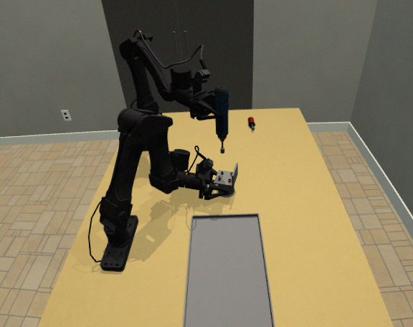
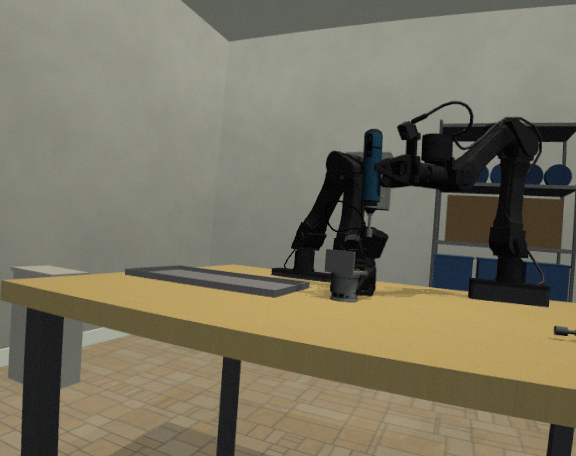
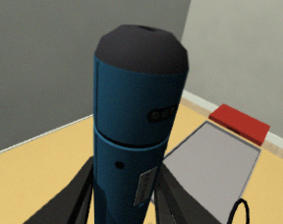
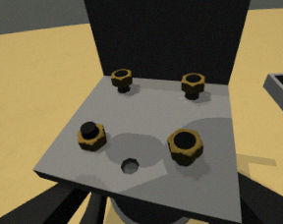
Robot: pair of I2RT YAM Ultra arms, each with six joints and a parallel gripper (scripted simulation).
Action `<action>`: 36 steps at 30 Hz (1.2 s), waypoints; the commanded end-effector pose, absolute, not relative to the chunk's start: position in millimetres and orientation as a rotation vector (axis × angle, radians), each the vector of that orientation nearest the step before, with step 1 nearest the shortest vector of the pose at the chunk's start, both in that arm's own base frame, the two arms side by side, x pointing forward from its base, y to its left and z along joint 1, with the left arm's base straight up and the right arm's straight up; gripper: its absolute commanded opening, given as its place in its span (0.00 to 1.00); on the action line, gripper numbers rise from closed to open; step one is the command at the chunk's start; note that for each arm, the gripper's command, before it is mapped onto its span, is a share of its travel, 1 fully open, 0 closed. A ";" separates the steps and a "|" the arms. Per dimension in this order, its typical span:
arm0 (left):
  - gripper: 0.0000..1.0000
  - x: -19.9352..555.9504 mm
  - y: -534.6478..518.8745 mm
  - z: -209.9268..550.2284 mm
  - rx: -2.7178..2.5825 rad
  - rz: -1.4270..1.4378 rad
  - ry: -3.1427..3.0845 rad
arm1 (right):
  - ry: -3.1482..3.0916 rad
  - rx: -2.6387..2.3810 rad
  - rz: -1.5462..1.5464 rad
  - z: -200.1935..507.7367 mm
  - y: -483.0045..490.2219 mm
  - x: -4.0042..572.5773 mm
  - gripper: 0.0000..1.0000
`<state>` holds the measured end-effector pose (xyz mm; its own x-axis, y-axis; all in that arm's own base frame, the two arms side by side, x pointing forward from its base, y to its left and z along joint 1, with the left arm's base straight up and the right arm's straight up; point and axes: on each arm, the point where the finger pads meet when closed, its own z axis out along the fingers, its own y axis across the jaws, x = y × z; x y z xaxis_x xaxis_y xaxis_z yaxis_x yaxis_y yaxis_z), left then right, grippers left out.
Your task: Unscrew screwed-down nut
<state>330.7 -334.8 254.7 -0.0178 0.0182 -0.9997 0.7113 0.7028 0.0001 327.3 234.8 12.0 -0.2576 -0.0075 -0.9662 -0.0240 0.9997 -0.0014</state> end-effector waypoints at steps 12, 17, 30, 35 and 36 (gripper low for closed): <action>0.42 348.8 -349.6 310.9 0.553 -0.648 1.359 | 1.842 -0.027 0.017 9.1 237.2 329.6 0.59; 0.42 343.9 -344.6 327.5 0.539 -0.655 1.326 | 1.842 -0.027 0.017 9.1 237.2 329.6 0.59; 0.42 355.7 -356.3 324.0 0.542 -0.653 1.333 | 1.842 -0.027 0.017 9.1 237.2 329.6 0.59; 0.42 358.1 -358.7 316.9 0.548 -0.650 1.347 | 1.842 -0.027 0.017 9.1 237.2 329.6 0.59; 0.42 359.7 -360.3 312.2 0.551 -0.648 1.356 | 1.842 -0.027 0.017 9.1 237.2 329.6 0.59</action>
